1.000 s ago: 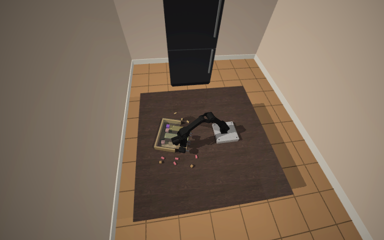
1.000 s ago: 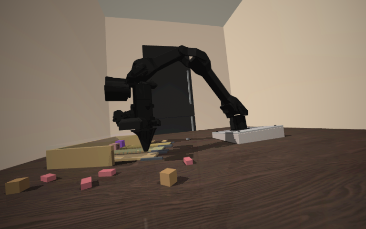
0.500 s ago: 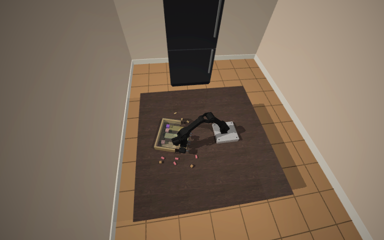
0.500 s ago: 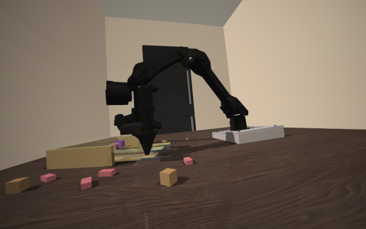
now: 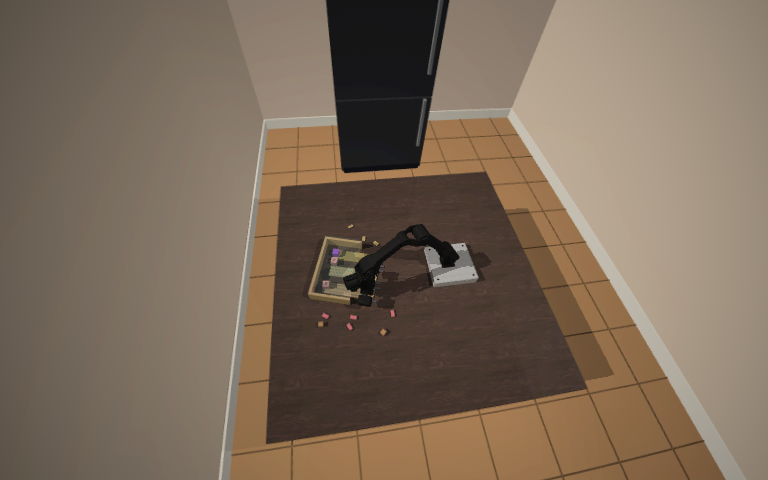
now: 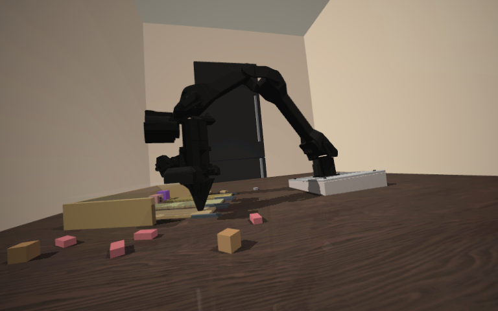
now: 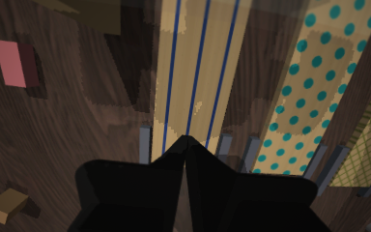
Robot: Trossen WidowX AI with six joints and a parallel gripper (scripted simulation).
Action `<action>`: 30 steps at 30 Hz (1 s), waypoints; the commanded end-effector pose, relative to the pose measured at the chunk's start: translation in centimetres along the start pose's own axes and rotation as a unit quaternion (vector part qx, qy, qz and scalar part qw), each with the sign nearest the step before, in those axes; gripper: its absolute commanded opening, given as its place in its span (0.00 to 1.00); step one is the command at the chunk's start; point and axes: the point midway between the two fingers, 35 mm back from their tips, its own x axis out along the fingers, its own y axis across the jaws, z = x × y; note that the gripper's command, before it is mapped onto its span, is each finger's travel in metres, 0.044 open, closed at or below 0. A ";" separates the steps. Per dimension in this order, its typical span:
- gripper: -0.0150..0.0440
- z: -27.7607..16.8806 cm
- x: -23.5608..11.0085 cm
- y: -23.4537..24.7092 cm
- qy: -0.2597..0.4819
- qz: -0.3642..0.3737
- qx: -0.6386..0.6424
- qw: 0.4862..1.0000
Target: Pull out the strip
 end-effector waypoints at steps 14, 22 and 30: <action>0.25 0.0 0.2 0.0 0.001 0.001 -0.002 1.000; 0.25 0.0 0.3 0.0 0.001 0.001 -0.002 1.000; 0.25 0.0 0.4 0.0 0.001 0.001 -0.002 1.000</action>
